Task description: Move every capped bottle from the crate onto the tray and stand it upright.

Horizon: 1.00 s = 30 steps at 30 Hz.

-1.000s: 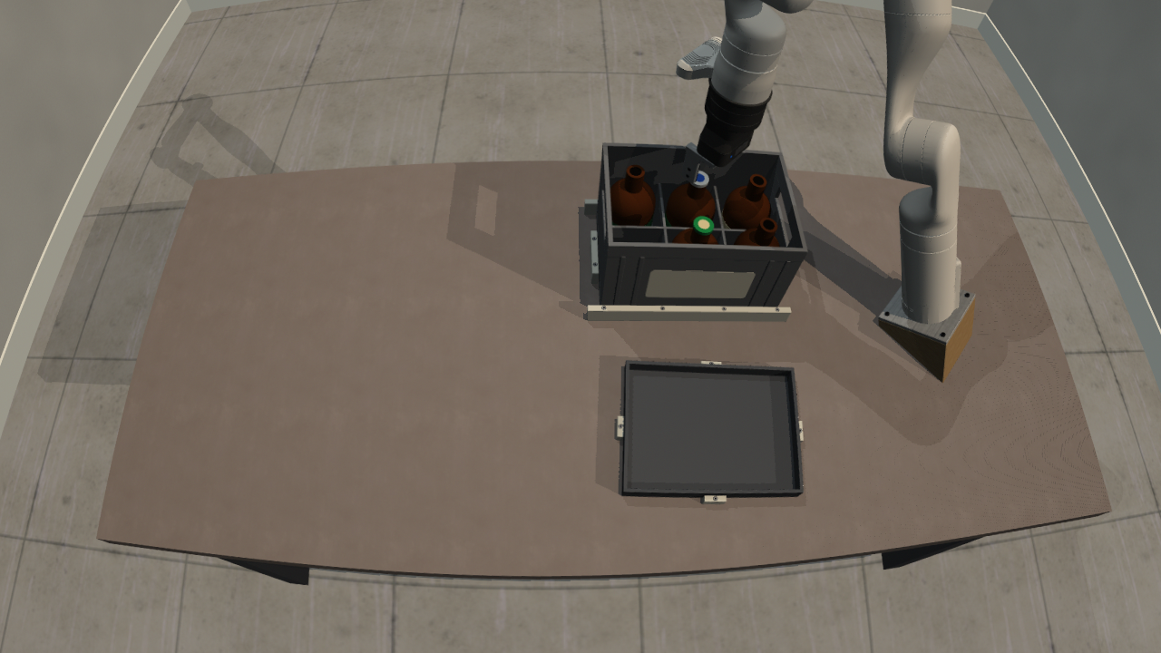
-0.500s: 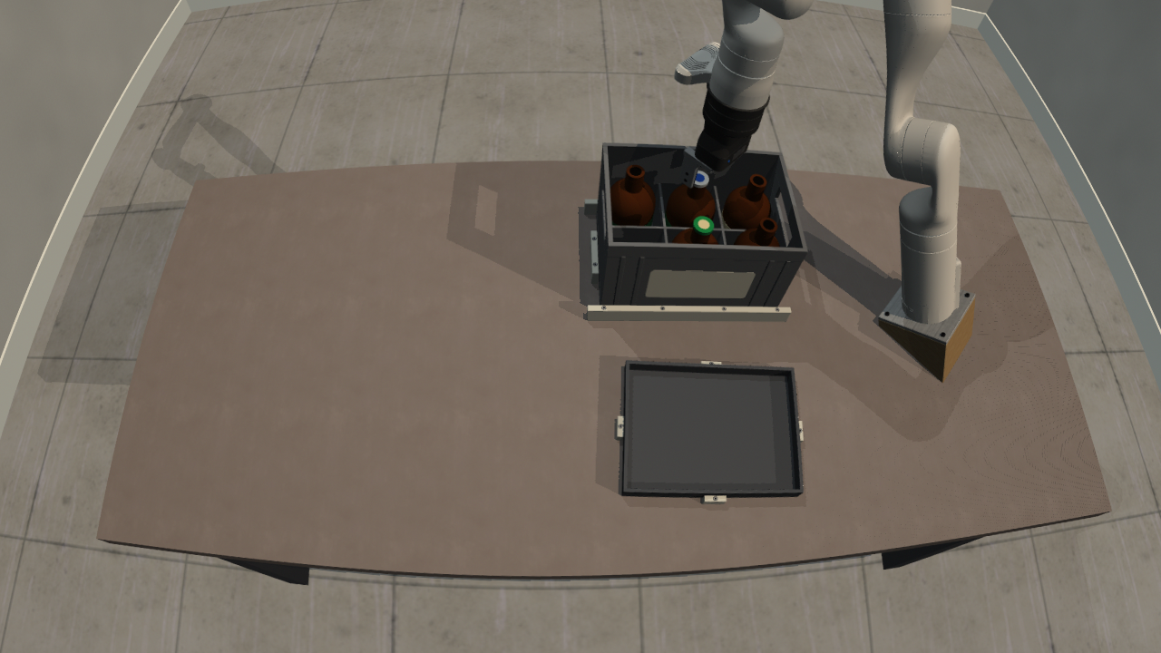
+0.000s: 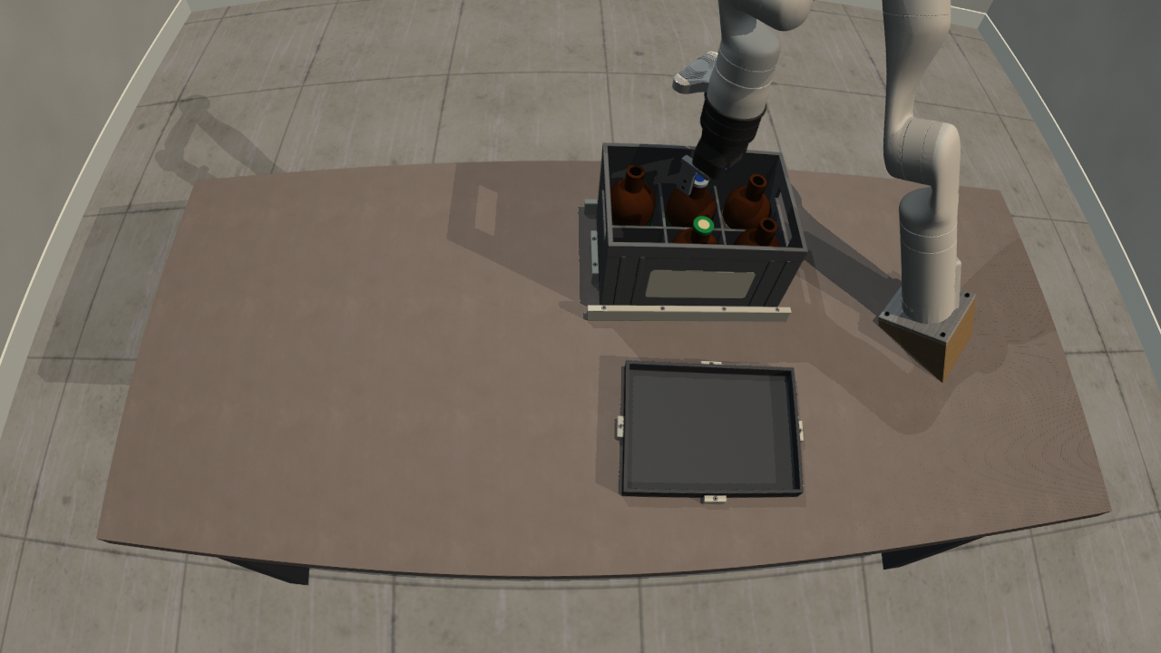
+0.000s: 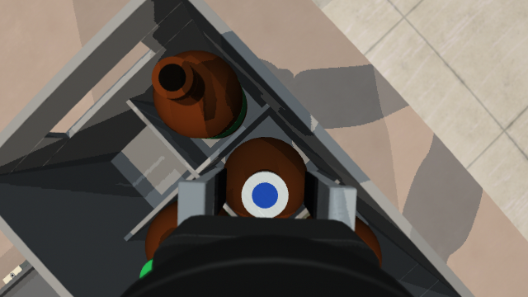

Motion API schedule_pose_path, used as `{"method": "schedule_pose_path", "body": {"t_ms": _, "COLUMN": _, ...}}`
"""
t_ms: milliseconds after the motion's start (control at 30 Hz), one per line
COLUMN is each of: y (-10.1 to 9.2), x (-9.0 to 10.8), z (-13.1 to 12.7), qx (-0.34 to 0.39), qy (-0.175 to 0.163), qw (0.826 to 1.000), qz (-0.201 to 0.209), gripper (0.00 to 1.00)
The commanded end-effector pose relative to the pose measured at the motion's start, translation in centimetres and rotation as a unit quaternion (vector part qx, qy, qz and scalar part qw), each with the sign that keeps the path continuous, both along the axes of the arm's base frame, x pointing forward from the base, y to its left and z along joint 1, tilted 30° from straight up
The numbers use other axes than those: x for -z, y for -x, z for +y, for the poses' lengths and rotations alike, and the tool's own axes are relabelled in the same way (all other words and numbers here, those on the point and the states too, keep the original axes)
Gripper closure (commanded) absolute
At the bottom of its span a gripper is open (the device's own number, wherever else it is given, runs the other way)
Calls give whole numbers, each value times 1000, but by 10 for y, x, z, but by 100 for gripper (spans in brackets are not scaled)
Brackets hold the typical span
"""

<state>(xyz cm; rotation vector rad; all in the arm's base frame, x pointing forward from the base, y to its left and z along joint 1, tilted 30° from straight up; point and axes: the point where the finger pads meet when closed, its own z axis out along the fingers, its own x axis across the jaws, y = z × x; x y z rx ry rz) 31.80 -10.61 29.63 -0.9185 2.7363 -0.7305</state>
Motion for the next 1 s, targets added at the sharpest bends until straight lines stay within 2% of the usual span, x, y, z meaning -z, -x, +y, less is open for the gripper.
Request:
{"method": "schedule_pose_path", "body": {"t_ms": 0, "y": 0, "x": 4, "z": -2, "qx": 1, "qy": 2, "qw": 1000, "qz": 2, "gripper": 0}}
{"method": "schedule_pose_path", "body": {"t_ms": 867, "y": -5, "x": 22, "z": -10, "qx": 1, "qy": 2, "qw": 1000, "qz": 3, "gripper": 0}}
{"method": "schedule_pose_path", "body": {"t_ms": 900, "y": -5, "x": 21, "z": -10, "qx": 1, "qy": 1, "qw": 1000, "qz": 2, "gripper": 100}}
{"method": "schedule_pose_path", "body": {"t_ms": 967, "y": -5, "x": 21, "z": -10, "qx": 1, "qy": 1, "qw": 1000, "qz": 2, "gripper": 100}}
